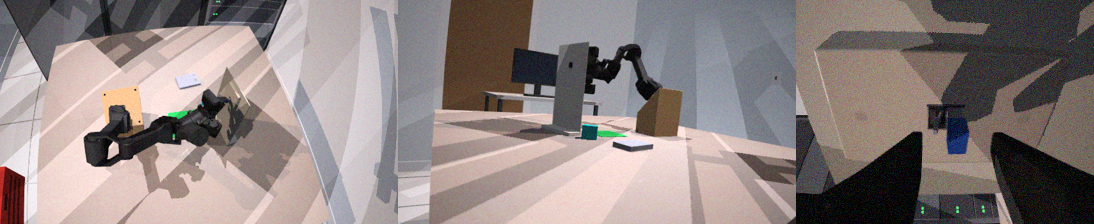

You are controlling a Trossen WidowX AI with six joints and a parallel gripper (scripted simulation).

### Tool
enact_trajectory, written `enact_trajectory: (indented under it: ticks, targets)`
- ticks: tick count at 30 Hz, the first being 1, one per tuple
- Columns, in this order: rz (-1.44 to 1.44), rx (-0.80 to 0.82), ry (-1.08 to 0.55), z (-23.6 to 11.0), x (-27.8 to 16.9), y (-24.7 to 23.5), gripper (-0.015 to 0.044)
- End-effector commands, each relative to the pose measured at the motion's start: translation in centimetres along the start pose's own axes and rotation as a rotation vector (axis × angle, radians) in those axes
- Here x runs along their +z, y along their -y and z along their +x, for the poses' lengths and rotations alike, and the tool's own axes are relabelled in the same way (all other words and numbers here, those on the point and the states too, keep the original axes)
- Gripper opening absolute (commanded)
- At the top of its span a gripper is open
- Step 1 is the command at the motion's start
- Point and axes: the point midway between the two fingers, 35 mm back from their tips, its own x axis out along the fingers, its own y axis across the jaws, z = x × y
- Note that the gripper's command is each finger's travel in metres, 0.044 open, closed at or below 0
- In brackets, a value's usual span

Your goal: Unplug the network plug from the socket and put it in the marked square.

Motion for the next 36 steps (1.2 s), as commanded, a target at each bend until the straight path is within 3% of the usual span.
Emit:
enact_trajectory:
  ticks: [1, 7, 30, 36]
  targets:
    - [0.001, 0.004, 0.006, 0.51, 0.29, -0.19, 0.0156]
    - [0.001, 0.004, 0.006, 1.02, 0.35, -0.16, 0.0156]
    - [0.001, 0.004, 0.006, 1.02, 0.35, -0.16, 0.0003]
    - [0.001, 0.004, 0.006, 0.96, 0.32, -0.16, 0.0000]
